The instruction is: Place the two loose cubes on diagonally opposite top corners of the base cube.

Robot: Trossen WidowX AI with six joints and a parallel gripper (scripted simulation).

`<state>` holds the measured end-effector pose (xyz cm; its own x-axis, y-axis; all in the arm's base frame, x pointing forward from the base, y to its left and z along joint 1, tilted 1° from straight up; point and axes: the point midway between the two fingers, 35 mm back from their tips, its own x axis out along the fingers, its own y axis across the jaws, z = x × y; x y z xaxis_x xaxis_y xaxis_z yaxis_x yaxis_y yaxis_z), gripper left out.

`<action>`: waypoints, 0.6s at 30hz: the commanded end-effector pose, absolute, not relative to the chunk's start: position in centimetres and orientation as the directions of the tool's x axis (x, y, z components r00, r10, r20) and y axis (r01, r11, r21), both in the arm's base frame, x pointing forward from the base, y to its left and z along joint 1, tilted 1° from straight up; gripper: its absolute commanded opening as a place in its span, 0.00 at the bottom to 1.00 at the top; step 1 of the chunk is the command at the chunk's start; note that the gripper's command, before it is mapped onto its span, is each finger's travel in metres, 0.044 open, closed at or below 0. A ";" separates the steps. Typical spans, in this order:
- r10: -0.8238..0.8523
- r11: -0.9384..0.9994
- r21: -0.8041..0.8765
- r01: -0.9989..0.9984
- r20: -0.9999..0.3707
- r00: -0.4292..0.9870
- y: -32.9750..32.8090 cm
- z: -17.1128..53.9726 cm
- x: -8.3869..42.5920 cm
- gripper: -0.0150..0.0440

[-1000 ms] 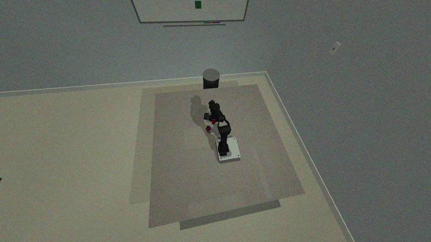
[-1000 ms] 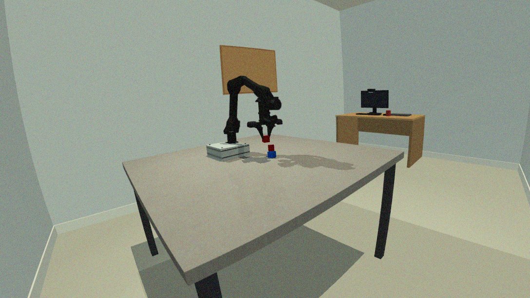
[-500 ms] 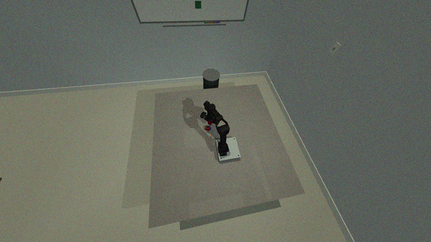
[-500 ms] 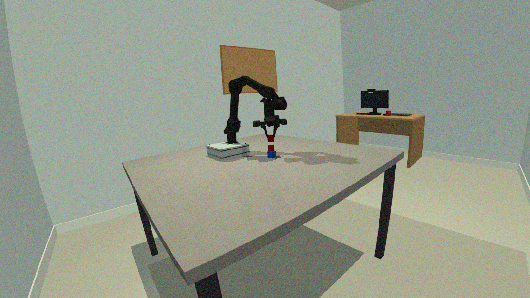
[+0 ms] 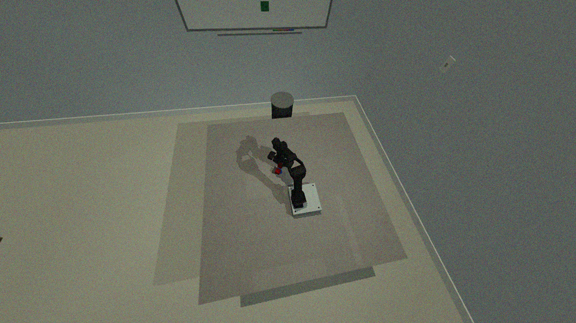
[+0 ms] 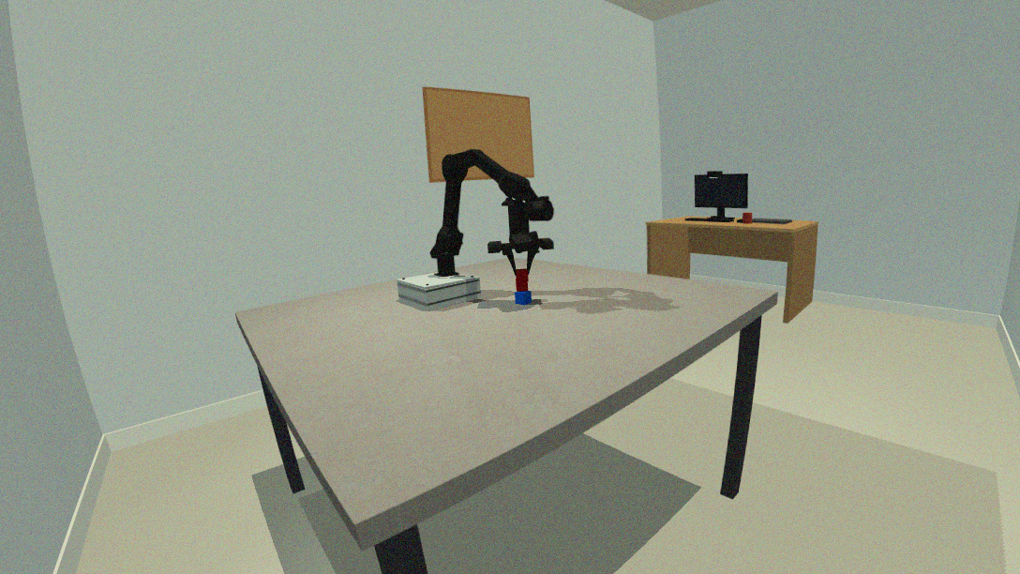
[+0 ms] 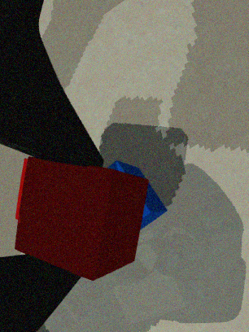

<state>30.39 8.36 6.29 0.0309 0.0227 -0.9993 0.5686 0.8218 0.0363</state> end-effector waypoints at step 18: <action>0.028 0.813 0.038 0.582 -0.999 0.027 8.4 3.3 30.7 0.43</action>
